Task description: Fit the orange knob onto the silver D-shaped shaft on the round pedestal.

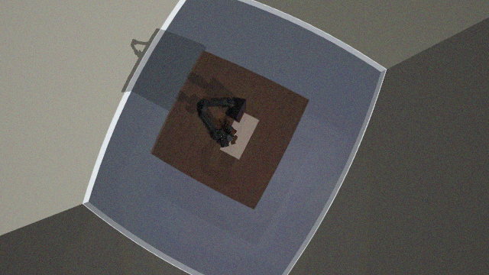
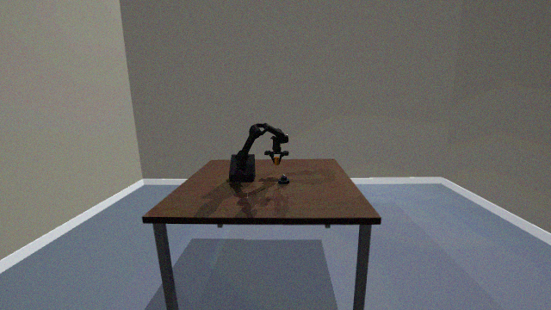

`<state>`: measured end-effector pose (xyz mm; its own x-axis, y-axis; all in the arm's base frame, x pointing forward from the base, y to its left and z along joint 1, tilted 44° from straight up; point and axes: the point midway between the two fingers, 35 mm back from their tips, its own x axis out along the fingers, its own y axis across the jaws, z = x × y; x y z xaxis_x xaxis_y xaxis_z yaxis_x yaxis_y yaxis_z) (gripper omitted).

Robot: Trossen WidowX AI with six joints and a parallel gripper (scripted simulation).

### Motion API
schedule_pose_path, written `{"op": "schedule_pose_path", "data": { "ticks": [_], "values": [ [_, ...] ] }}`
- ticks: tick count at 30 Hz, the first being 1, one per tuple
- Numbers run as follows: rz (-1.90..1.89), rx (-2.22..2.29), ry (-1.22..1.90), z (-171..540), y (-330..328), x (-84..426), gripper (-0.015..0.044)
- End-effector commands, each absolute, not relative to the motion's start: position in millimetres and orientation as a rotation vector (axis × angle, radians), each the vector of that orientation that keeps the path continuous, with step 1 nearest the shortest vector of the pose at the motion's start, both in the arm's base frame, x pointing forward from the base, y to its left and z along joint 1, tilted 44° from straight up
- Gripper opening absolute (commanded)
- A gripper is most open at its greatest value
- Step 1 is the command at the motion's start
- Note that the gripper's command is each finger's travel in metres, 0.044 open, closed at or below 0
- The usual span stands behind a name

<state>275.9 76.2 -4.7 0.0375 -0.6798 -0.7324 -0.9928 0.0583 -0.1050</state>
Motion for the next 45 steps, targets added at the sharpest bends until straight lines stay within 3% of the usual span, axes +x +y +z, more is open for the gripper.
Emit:
{"op": "schedule_pose_path", "data": {
  "ticks": [1, 12, 45],
  "values": [
    [0.62, -1.681, 1.695, 21, 98, 271, 0.0],
    [0.602, -1.721, 1.653, 20, 101, 269, 0.0],
    [0.264, -2.131, 0.918, 43, 176, 243, 0.0]
  ]
}}
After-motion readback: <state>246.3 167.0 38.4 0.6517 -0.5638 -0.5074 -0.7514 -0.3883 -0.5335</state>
